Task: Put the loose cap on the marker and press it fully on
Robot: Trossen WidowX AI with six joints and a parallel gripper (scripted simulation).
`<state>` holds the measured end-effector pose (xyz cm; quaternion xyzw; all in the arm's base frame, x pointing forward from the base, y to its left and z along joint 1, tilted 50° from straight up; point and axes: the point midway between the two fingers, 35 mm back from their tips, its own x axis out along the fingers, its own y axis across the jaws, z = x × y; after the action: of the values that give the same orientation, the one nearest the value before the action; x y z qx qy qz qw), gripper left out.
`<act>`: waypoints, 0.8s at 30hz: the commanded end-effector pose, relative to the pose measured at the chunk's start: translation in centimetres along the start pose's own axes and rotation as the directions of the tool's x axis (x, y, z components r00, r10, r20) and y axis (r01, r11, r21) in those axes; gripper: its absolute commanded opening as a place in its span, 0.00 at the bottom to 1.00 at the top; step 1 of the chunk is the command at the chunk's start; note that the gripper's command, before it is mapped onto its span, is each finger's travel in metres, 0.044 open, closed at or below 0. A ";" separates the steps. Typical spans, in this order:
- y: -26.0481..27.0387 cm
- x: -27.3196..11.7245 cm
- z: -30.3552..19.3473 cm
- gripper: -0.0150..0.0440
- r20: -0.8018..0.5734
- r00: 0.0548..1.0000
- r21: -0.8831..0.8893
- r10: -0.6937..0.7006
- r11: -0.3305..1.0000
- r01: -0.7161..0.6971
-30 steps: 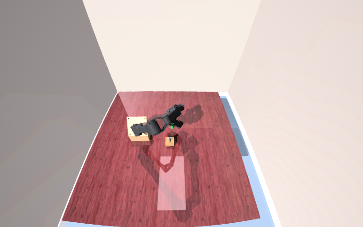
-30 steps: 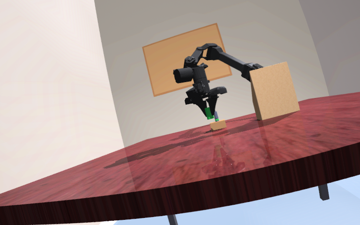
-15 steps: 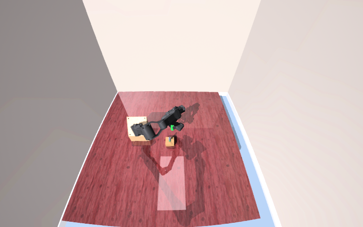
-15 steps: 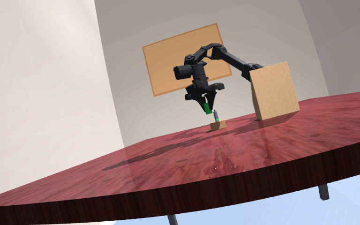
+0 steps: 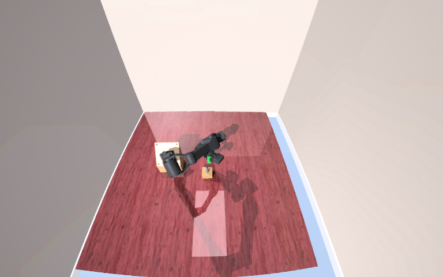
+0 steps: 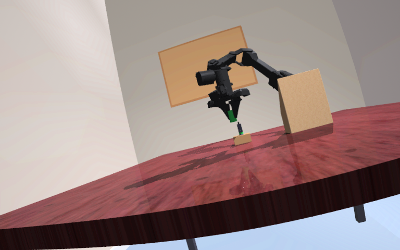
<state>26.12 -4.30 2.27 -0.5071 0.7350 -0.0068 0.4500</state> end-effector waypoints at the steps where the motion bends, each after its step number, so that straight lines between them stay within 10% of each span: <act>1: -0.4 -0.5 -1.3 0.25 -0.001 1.000 -0.006 -0.005 1.000 0.005; 24: -1.3 -0.8 -4.6 0.25 -0.003 1.000 -0.006 -0.005 1.000 0.005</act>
<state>24.16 -6.19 6.10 -0.5075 0.7362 -0.0068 0.4476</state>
